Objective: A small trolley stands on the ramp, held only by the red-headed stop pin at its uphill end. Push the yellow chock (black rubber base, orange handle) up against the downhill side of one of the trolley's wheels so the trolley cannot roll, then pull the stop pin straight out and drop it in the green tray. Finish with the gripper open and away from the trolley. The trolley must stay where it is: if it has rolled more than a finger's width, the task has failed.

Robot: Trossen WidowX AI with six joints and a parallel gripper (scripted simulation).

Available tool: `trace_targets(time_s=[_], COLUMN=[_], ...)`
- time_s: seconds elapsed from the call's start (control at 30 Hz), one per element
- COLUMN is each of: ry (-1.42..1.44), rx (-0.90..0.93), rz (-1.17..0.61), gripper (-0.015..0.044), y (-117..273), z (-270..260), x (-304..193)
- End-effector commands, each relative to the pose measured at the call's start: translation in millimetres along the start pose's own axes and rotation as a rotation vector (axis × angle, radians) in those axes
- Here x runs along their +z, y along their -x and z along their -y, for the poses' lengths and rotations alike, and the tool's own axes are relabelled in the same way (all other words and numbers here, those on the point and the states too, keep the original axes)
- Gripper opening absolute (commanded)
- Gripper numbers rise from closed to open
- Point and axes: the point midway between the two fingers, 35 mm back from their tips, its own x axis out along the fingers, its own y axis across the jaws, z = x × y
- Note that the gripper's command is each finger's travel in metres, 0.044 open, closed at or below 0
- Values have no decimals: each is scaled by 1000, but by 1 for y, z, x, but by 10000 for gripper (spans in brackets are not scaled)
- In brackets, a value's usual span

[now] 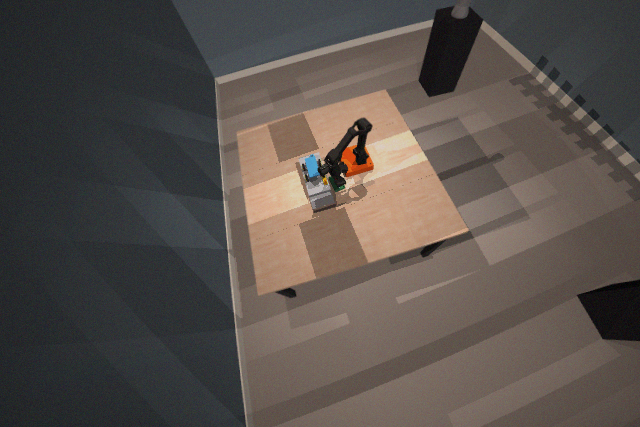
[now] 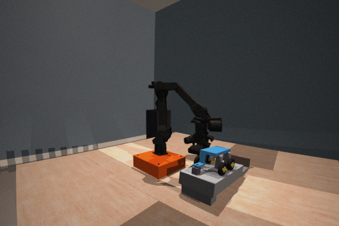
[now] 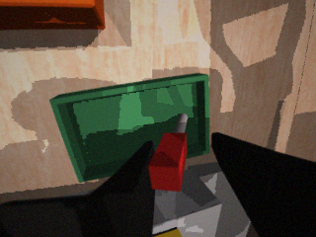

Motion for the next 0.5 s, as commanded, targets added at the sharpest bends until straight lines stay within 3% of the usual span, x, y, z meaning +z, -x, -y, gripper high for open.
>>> trace_targets(time_s=[0.0, 0.47], ry=[3, 3], rx=[-5, -4], rz=[2, 2], gripper=[190, 190], y=[-1, -3], z=[-2, -12], x=[0, 0])
